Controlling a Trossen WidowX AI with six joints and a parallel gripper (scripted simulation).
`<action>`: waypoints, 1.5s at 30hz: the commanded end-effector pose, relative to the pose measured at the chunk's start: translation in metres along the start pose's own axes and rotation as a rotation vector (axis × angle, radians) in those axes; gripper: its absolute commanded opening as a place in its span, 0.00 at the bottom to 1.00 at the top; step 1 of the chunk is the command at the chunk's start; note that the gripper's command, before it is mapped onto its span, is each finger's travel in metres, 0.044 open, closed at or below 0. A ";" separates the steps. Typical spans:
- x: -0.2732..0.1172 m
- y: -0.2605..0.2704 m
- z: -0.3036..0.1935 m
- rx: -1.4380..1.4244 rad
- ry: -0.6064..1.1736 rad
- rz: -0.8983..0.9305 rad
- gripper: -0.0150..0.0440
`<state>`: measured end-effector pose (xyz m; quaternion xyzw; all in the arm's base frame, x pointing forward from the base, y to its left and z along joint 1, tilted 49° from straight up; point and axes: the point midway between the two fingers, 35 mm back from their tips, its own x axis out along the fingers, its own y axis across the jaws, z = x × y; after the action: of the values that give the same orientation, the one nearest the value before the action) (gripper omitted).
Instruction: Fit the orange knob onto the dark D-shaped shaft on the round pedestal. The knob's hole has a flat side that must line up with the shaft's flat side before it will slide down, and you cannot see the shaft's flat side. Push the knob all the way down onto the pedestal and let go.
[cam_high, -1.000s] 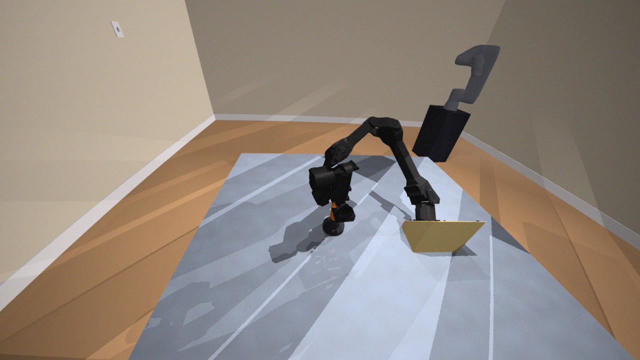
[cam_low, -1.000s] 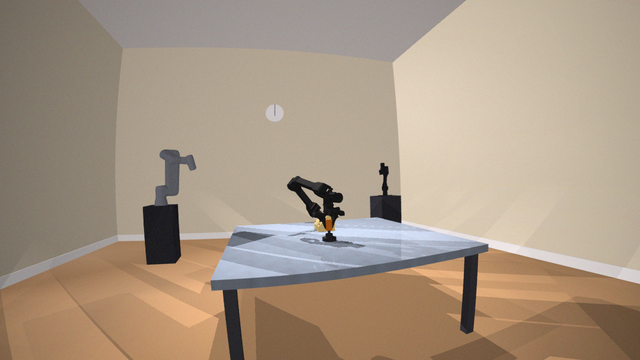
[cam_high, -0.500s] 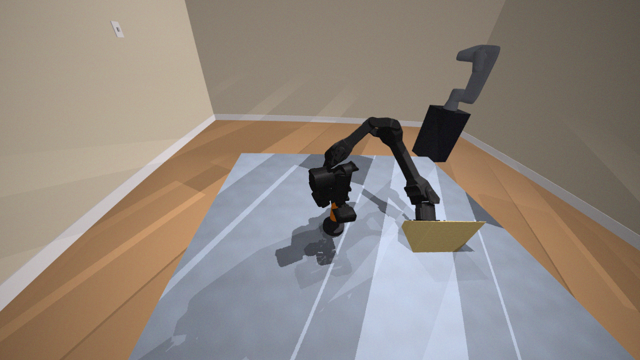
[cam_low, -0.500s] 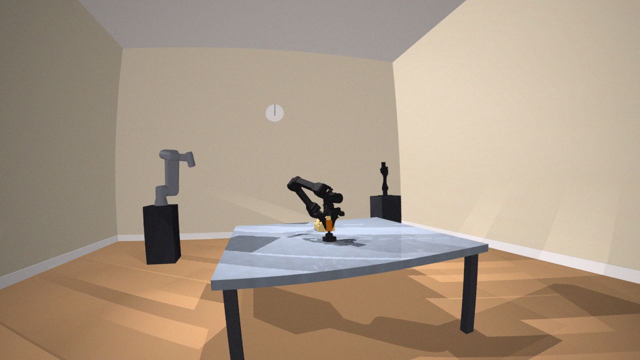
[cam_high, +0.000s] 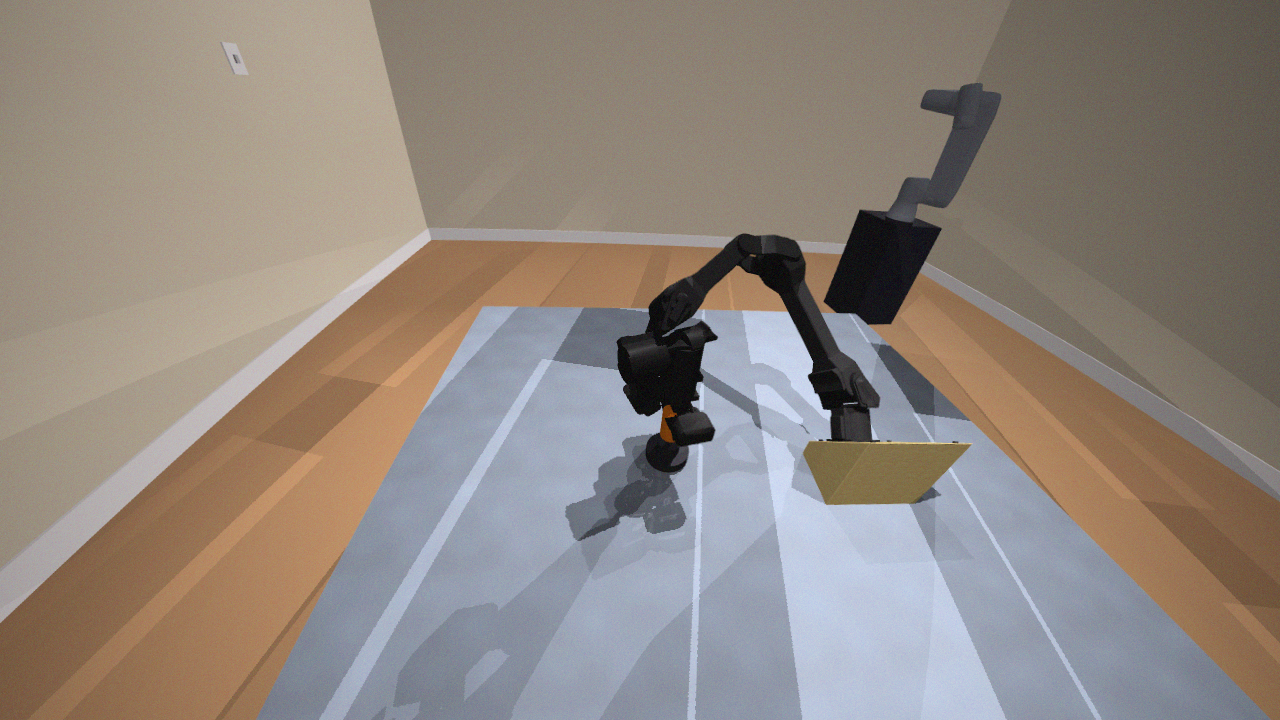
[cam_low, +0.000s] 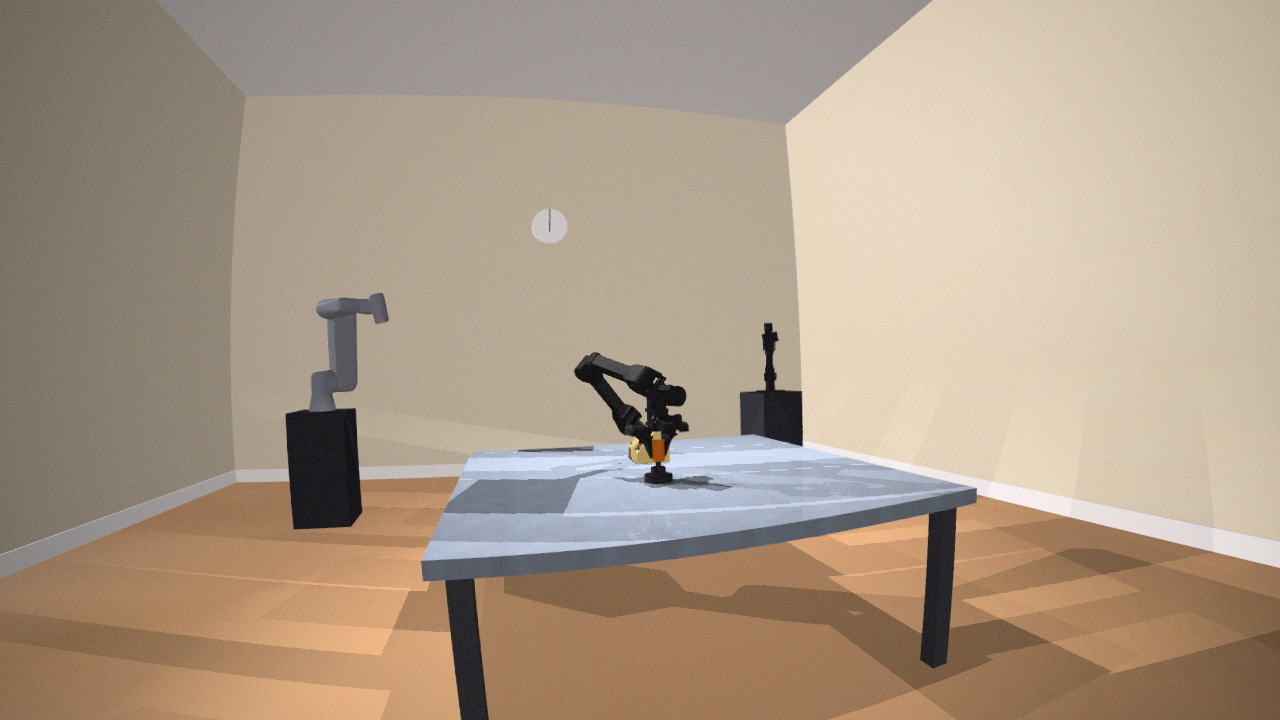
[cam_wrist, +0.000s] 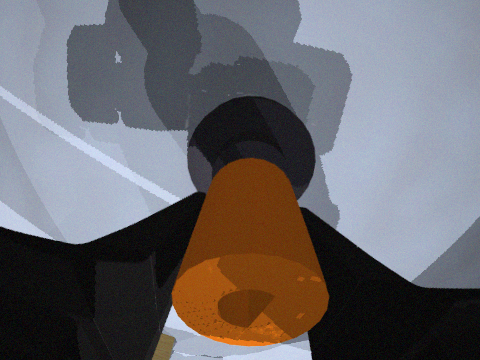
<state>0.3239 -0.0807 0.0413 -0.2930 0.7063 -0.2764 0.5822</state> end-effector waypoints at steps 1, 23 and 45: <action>-0.004 0.000 0.003 -0.091 -0.007 -0.001 0.25; 0.002 0.000 0.001 -0.176 -0.007 -0.002 0.25; -0.004 0.000 0.004 -0.375 -0.007 -0.002 0.25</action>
<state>0.3250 -0.0803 0.0417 -0.3743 0.7391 -0.1709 0.5333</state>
